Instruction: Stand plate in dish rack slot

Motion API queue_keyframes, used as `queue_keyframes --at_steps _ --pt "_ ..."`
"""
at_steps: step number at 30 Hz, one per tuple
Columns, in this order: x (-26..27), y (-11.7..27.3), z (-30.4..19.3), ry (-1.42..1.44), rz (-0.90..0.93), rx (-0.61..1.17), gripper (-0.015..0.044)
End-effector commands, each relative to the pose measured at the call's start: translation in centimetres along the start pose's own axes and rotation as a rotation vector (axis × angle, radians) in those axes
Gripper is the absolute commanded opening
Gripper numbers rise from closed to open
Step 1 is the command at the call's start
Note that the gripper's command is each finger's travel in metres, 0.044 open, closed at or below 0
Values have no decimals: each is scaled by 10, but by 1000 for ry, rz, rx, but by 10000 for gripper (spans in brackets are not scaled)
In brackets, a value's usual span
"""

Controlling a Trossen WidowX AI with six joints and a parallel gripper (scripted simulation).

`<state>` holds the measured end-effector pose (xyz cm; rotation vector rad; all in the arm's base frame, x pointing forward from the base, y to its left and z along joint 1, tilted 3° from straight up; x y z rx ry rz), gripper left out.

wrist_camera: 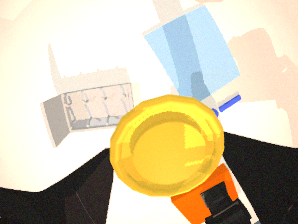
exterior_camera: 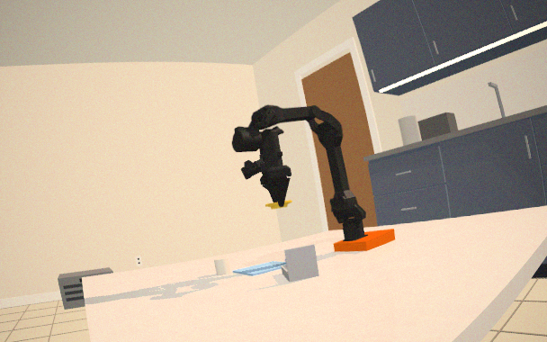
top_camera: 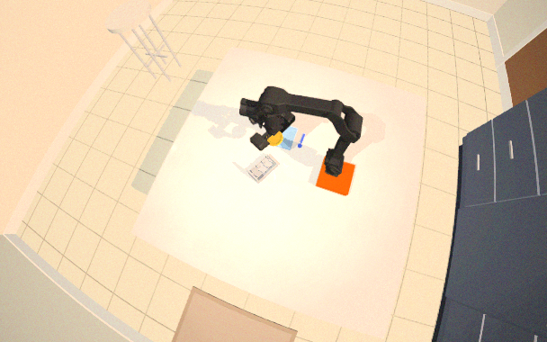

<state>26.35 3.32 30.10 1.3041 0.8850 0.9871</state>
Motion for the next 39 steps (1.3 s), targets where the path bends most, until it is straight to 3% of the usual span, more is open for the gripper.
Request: queue_keyframes --at_steps 1,39 --pt "3 -10 5 -7 41 -10 0" --pt "3 -138 81 232 694 -373 0"
Point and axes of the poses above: the point midway between the two fingers, 35 mm back from their tips, its own y axis back along the fingers, its own x axis across the jaws, z = x × y, the point moved 10 cm from there along y, back along the fingers, and after that the axes turned 1 degree about y, right-handed, at the moved point
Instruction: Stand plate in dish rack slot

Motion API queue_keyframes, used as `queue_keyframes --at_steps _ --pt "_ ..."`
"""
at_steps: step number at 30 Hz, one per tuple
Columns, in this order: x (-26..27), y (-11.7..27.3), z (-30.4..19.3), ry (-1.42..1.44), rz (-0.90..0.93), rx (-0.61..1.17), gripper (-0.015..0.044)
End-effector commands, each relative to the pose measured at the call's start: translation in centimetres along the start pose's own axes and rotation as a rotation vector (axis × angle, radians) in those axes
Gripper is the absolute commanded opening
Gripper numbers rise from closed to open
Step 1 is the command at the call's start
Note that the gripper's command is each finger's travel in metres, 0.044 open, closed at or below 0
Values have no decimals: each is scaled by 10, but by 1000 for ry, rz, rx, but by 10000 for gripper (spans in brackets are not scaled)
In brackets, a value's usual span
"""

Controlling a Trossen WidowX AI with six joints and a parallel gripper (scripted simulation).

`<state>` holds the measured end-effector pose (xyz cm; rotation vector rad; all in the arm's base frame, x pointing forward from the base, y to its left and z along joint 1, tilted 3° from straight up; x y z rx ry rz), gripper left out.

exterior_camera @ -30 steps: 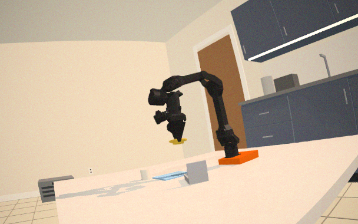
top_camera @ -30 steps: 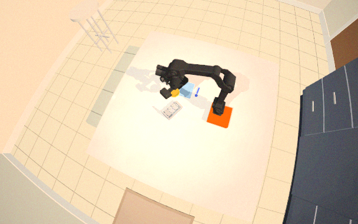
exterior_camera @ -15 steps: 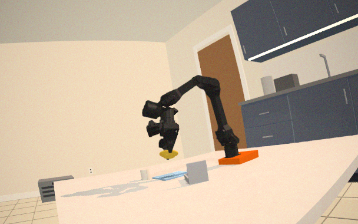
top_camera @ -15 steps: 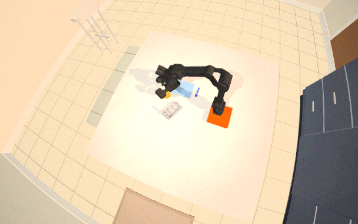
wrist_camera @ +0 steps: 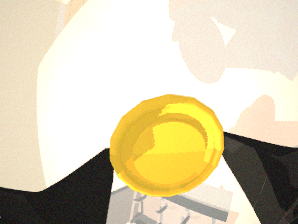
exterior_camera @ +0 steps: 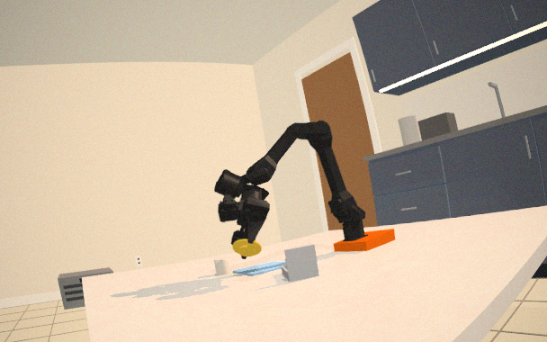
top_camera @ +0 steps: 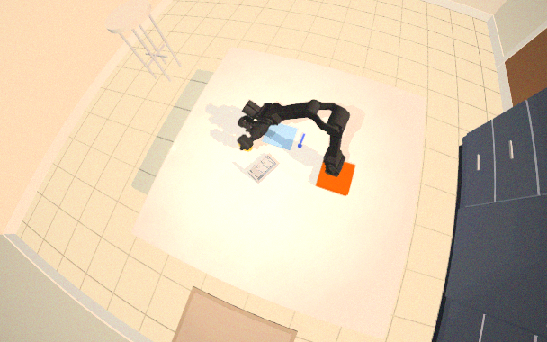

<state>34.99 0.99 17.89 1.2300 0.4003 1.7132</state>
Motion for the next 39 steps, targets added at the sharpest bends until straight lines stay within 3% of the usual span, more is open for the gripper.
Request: queue_keyframes --at_steps 1,39 --pt "-10 -7 -2 48 64 -38 0" --pt "-76 -17 -61 632 514 -430 0"
Point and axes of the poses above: the point midway between the two fingers, 35 mm back from their tips, its own y axis back along the fingers, its own x axis across the jaws, z = x × y, the point moved 10 cm from there along y, back along the fingers, and after that the axes turned 1 degree about y, right-handed, at the moved point
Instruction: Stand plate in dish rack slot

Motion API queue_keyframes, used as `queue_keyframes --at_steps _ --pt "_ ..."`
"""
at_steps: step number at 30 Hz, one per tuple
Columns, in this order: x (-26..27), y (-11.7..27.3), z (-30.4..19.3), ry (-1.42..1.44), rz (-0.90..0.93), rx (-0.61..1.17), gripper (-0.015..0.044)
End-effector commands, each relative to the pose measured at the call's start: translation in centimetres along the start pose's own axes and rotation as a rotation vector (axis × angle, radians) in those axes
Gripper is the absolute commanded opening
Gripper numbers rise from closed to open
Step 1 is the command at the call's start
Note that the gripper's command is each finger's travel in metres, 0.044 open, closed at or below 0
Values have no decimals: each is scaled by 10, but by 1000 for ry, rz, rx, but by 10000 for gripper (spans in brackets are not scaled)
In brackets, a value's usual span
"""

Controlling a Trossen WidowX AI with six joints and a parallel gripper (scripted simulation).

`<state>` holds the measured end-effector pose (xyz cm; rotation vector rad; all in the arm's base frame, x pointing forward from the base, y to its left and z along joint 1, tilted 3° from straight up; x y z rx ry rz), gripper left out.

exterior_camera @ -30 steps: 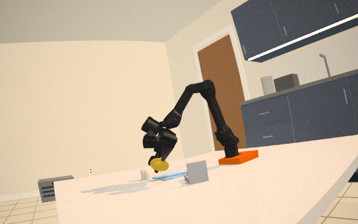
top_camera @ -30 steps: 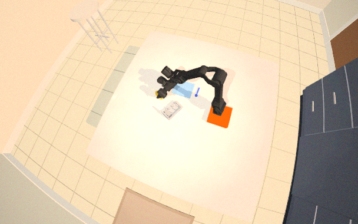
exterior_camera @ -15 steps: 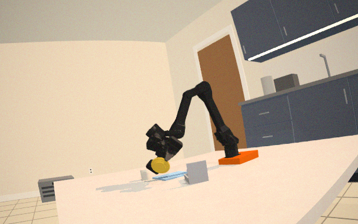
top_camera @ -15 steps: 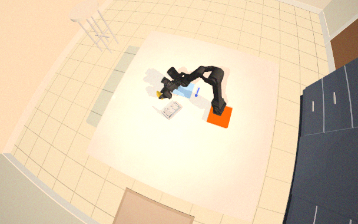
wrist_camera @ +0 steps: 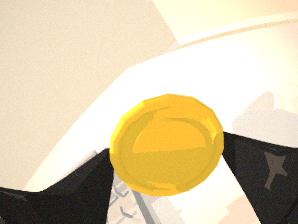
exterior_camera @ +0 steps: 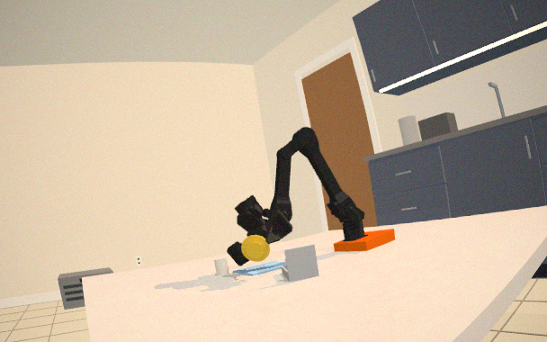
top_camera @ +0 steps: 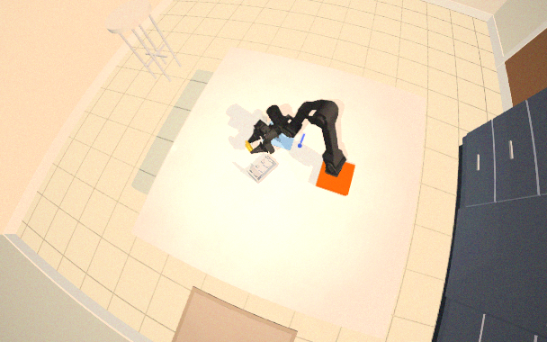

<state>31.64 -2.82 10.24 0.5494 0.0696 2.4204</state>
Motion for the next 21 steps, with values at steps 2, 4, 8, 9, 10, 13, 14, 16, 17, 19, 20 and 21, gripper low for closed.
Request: queue_keyframes --at_steps 2,4,8,9,10,13,14,16,17,19,20,21 --pt "6 9 -11 96 57 -37 0" --pt "8 12 -15 134 77 -51 0" --pt "14 20 -22 212 117 -76 0" --pt "16 22 -24 231 126 -83 0" --pt "18 24 -25 251 136 -88 0" --pt "23 29 -31 311 165 -105 0" --pt "25 31 -32 331 175 -110 0" --pt "30 35 -36 371 194 -120 0" --pt "32 37 -37 391 203 -124 0" --pt "36 41 -41 432 222 -133 0" --pt "39 43 -42 452 231 -137 0" --pt "41 45 -44 473 240 -141 0"
Point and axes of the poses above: the point midway between the two fingers, 35 mm back from their tips, its own y axis back along the fingers, its own x axis across the jaws, z = x × y, the point moved 10 cm from there along y, back along the fingers, and after that the axes turned 1 degree about y, right-handed, at the moved point
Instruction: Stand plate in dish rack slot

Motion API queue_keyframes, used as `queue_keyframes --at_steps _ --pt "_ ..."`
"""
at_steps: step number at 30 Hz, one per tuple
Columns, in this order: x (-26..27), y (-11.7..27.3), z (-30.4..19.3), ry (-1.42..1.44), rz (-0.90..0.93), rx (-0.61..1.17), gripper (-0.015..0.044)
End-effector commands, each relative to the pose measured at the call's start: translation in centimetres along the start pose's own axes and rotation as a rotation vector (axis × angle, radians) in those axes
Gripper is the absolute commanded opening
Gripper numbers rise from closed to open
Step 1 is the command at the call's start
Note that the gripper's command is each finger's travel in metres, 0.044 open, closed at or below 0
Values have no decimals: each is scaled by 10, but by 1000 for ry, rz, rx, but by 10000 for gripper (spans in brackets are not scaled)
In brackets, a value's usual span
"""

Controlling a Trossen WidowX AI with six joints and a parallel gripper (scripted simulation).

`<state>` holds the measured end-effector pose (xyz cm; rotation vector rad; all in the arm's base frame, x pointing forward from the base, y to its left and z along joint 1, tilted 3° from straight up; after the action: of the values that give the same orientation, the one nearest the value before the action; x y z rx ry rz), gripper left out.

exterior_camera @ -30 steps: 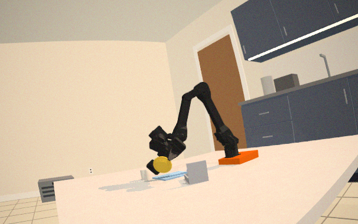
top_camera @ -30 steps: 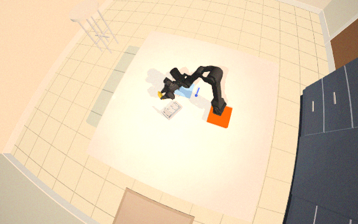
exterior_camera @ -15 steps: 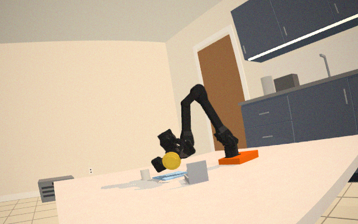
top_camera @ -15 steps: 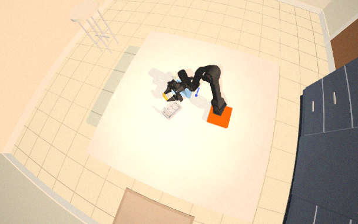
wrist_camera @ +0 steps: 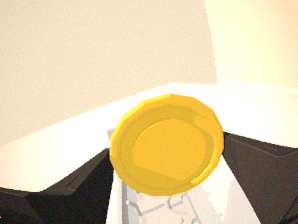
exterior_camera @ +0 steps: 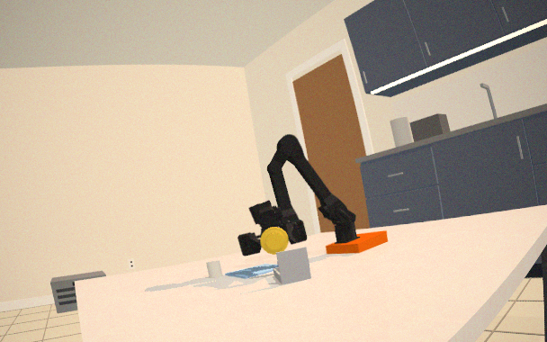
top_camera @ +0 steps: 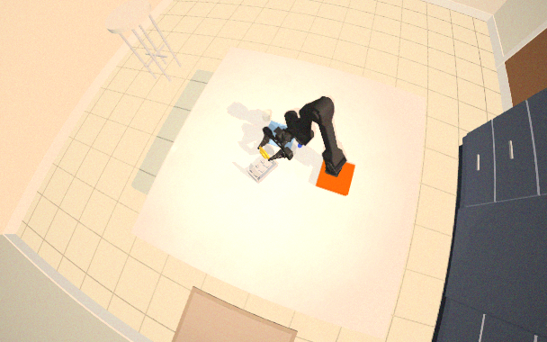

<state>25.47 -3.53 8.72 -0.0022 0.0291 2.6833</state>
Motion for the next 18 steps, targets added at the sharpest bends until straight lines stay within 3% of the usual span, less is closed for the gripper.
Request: queue_keyframes --at_steps 1,18 --pt "13 6 -1 81 42 -15 0" --pt "14 -1 -16 94 50 -9 0"
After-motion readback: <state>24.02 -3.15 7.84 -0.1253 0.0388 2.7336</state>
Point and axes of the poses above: the point midway between the two fingers, 35 mm back from their tips, its own y axis back along the fingers, its own x axis across the jaws, z = x × y, the point moved 10 cm from there along y, back along the fingers, and after that the axes turned 1 degree about y, right-handed, at the moved point
